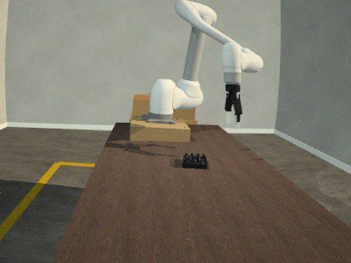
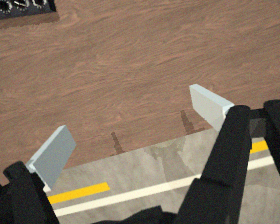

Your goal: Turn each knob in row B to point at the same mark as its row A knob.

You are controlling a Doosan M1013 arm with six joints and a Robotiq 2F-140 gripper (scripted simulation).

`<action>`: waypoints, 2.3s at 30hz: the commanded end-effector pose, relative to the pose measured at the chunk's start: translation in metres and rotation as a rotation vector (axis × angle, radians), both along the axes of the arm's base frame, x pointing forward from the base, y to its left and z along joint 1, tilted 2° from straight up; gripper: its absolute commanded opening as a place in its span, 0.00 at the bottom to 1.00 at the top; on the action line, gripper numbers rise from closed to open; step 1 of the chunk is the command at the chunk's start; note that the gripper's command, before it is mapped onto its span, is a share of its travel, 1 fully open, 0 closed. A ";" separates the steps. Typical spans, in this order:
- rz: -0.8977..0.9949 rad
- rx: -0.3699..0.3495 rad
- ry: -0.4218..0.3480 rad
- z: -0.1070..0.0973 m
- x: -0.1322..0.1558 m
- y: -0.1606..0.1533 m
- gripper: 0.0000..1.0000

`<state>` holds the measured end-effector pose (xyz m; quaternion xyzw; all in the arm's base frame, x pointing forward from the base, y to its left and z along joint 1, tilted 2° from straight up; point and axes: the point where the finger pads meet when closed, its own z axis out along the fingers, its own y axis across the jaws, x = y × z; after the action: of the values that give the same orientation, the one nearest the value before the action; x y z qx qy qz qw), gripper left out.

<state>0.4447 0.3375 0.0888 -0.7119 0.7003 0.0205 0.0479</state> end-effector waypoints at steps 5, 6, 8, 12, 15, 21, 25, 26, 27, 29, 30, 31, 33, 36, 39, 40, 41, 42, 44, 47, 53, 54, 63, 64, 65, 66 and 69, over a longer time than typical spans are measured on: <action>0.243 -0.010 -0.014 -0.010 0.018 -0.023 1.00; 0.243 -0.010 -0.014 -0.010 0.018 -0.023 1.00; 0.329 -0.017 -0.020 -0.013 0.024 -0.032 1.00; 0.474 -0.028 -0.030 -0.019 0.035 -0.047 1.00; 0.563 -0.035 -0.035 -0.023 0.040 -0.056 1.00; 0.760 -0.048 -0.045 -0.031 0.053 -0.077 1.00; 0.854 -0.053 -0.049 -0.034 0.058 -0.087 1.00; 0.912 -0.056 -0.051 -0.037 0.062 -0.093 1.00; 0.938 -0.058 -0.052 -0.038 0.063 -0.096 1.00; 0.994 -0.060 -0.054 -0.040 0.066 -0.102 1.00; 1.019 -0.062 -0.055 -0.041 0.068 -0.105 1.00; 1.070 -0.064 -0.057 -0.043 0.070 -0.111 1.00; 1.098 -0.065 -0.058 -0.045 0.072 -0.114 1.00; 1.218 -0.069 -0.061 -0.049 0.078 -0.127 1.00; 1.286 -0.070 -0.063 -0.052 0.081 -0.135 1.00; 1.286 -0.070 -0.063 -0.052 0.081 -0.135 1.00; 1.350 -0.071 -0.065 -0.055 0.084 -0.142 1.00; 1.372 -0.072 -0.065 -0.056 0.085 -0.145 1.00; 1.429 -0.072 -0.067 -0.058 0.087 -0.151 1.00; 1.509 -0.073 -0.069 -0.061 0.090 -0.161 1.00; 1.666 -0.072 -0.072 -0.068 0.096 -0.179 1.00; 1.682 -0.072 -0.073 -0.069 0.097 -0.181 1.00; 1.708 -0.072 -0.073 -0.070 0.098 -0.184 1.00; 1.708 -0.072 -0.073 -0.070 0.098 -0.184 1.00; 1.708 -0.072 -0.073 -0.070 0.098 -0.184 1.00; 1.708 -0.072 -0.073 -0.070 0.098 -0.184 1.00; 1.708 -0.072 -0.073 -0.070 0.098 -0.184 1.00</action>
<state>0.5424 0.1535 0.0190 -0.9968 -0.0782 0.0044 0.0160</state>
